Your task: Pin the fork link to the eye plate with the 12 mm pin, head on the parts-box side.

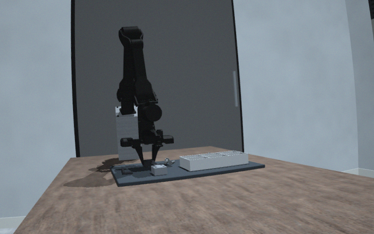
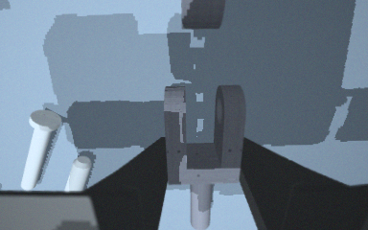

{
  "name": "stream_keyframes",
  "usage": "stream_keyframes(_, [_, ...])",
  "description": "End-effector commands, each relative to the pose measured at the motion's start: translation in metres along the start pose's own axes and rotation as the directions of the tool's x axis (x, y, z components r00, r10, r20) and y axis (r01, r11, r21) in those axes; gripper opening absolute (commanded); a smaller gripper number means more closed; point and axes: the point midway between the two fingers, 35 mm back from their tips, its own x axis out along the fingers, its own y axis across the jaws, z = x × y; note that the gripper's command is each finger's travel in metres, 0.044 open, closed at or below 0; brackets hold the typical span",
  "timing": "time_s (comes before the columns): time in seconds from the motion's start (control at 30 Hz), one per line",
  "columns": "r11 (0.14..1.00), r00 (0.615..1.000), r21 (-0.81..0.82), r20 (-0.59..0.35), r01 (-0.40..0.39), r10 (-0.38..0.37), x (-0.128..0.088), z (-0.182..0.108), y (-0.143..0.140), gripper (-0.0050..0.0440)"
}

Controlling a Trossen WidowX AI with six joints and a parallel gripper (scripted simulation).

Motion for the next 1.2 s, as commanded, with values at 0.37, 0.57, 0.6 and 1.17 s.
stream_keyframes(0.37, [1.000, 1.000, 0.005, 0.012, -0.009, 0.009, 0.0010, 0.0035, 0.0017, 0.0123])
stream_keyframes(0.57, [1.000, 1.000, 0.005, 0.012, -0.009, 0.009, 0.0010, 0.0035, 0.0017, 0.0123])
stream_keyframes(0.6, [1.000, 1.000, 0.005, 0.012, -0.009, 0.009, 0.0010, 0.0035, 0.0017, 0.0123])
stream_keyframes(1.17, [1.000, 1.000, 0.002, 0.005, -0.004, 0.004, 0.0005, 0.0016, 0.0008, 0.0123])
